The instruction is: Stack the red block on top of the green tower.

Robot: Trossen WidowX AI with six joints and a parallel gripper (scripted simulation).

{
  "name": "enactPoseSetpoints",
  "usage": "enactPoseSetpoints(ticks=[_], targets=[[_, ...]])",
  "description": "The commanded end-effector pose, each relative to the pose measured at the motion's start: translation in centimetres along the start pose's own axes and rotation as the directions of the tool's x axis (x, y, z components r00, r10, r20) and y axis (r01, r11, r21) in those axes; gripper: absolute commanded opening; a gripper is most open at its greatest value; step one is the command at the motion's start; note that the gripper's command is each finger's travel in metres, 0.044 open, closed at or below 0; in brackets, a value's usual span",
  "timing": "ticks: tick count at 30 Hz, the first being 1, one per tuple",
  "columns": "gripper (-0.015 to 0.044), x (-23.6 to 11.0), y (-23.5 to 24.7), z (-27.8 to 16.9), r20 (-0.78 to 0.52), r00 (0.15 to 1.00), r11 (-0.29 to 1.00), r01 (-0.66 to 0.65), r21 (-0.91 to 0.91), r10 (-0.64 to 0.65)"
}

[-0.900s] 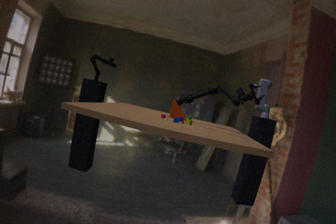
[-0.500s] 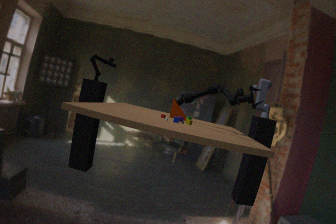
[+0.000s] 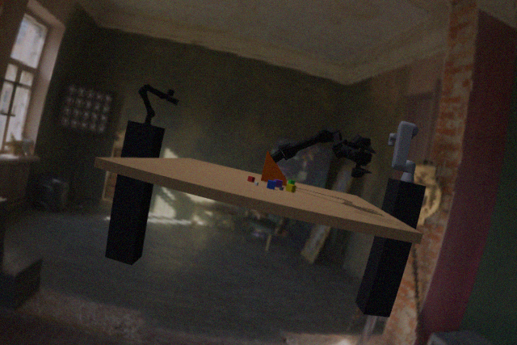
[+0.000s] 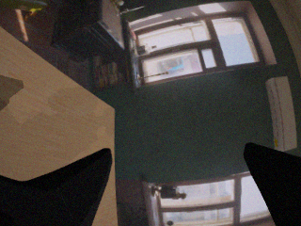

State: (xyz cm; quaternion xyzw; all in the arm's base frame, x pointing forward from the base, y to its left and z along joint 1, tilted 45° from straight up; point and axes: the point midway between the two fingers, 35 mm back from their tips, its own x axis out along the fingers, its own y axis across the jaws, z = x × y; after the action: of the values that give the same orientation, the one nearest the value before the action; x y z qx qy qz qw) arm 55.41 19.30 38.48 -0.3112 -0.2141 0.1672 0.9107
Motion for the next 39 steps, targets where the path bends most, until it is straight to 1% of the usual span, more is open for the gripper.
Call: enactPoseSetpoints(ticks=[1,5,10,14,19,22,25,30,32,34,37,39], targets=[[0.0440,-1.4,1.2,-7.4,-0.172,0.980,0.994,-0.086,0.073,0.098],[0.0440,-4.3,2.2,-14.9,-0.343,0.918,0.974,-0.141,0.180,0.197],[0.0440,-9.8,3.4,-23.4,-0.525,0.787,0.925,-0.147,0.351,0.324],[0.0440,-15.5,4.6,-29.1,-0.626,0.649,0.861,-0.090,0.500,0.432],[0.0440,-24.0,6.5,-34.3,-0.679,0.457,0.740,0.064,0.669,0.575],[0.0440,-29.3,7.8,-36.0,-0.666,0.348,0.645,0.192,0.740,0.660],[0.0440,-34.4,9.1,-36.8,-0.623,0.254,0.536,0.338,0.774,0.740],[0.0440,-42.1,11.5,-36.1,-0.495,0.145,0.328,0.588,0.739,0.857],[0.0440,-44.7,12.3,-35.2,-0.432,0.123,0.243,0.675,0.696,0.894],[0.0440,-46.4,13.0,-34.4,-0.376,0.117,0.174,0.735,0.655,0.919],[0.0440,-49.3,14.1,-32.3,-0.256,0.137,0.029,0.833,0.553,0.957],[0.0440,-50.2,14.4,-31.4,-0.206,0.154,-0.031,0.865,0.500,0.966]])
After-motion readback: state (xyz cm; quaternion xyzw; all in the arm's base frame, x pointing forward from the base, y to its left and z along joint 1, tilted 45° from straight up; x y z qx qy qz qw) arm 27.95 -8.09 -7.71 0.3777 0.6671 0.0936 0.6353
